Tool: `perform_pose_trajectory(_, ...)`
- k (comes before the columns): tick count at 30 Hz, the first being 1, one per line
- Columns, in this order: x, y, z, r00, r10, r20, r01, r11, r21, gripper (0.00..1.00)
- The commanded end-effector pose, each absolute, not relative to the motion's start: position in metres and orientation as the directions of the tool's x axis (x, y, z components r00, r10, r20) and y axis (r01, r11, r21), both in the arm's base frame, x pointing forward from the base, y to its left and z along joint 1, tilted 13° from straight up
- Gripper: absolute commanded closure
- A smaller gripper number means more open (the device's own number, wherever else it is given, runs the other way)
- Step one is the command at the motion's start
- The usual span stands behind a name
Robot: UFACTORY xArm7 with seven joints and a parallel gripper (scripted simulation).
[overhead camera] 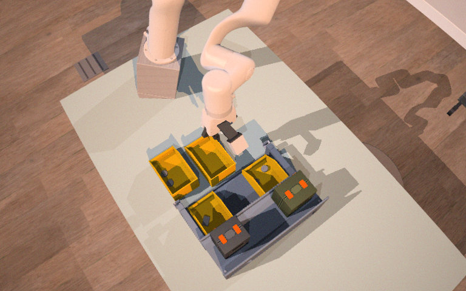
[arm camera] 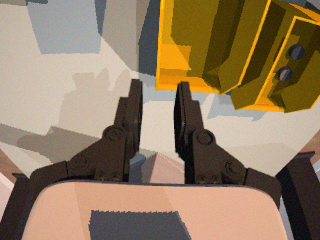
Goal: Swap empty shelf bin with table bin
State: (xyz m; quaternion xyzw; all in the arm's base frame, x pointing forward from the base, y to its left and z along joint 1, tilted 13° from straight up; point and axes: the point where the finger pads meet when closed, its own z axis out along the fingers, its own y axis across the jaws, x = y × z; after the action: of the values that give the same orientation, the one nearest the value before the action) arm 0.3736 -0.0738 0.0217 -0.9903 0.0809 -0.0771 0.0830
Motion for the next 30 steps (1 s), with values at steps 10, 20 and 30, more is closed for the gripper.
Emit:
perform_pose_trajectory(10,0.3743,-0.0745,0.0228,0.974,-0.174,0.142,-0.148,-0.973,-0.177,0.74)
perform_pose_trajectory(20,0.3744,-0.0744,0.0223,0.974,-0.174,0.142,-0.148,-0.973,-0.177,0.74)
perform_pose_trajectory(30,0.3753,-0.0736,0.0177,0.974,-0.175,0.142,-0.149,-0.973,-0.177,0.74)
